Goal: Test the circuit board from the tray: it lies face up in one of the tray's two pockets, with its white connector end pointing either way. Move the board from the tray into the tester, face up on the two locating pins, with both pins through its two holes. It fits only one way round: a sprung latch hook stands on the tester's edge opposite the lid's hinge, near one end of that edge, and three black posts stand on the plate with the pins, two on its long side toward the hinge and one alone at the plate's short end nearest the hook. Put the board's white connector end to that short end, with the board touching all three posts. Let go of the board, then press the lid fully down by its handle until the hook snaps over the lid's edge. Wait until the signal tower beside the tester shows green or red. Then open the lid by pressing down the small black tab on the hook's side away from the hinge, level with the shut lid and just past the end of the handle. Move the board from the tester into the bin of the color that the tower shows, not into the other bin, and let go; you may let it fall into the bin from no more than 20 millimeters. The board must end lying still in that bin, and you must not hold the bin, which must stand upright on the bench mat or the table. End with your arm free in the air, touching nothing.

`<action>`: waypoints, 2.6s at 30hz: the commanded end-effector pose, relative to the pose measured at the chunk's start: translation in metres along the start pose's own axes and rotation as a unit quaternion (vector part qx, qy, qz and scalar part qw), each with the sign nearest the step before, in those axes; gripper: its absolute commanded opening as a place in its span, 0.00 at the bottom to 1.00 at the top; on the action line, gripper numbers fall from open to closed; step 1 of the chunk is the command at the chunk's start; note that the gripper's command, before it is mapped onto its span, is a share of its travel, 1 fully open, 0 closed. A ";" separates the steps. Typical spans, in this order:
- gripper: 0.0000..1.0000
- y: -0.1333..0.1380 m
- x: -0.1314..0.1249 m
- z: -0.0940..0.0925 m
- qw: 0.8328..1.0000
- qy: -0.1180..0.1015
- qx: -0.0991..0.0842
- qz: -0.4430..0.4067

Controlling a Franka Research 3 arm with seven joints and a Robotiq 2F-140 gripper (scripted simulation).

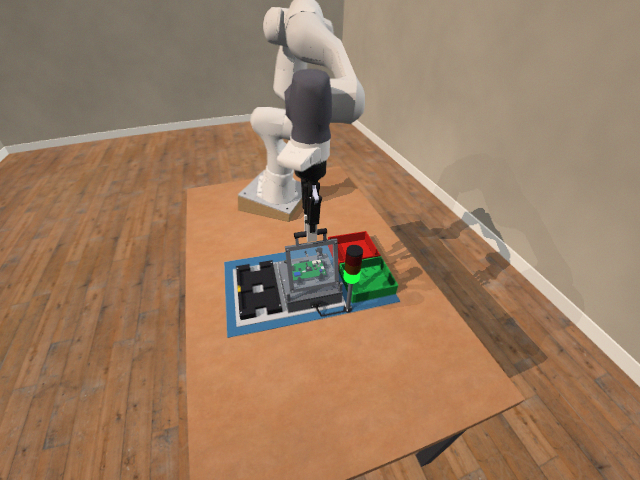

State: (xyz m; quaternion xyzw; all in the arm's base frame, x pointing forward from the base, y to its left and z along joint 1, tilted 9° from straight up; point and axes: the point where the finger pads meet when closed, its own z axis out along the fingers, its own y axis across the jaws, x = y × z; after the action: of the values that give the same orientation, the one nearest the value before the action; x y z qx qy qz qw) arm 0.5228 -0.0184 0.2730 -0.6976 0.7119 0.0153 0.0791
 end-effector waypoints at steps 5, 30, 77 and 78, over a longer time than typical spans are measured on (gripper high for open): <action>0.16 -0.001 -0.002 0.000 1.000 -0.001 0.001 -0.001; 0.16 0.001 -0.002 0.000 1.000 -0.001 0.001 -0.001; 0.00 0.001 -0.002 0.000 1.000 -0.001 0.001 -0.001; 0.00 0.001 -0.002 0.000 1.000 -0.001 0.001 -0.001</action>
State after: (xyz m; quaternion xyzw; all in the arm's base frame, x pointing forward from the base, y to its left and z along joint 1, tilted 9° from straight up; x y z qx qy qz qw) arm 0.5214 -0.0180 0.2729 -0.6979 0.7117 0.0147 0.0789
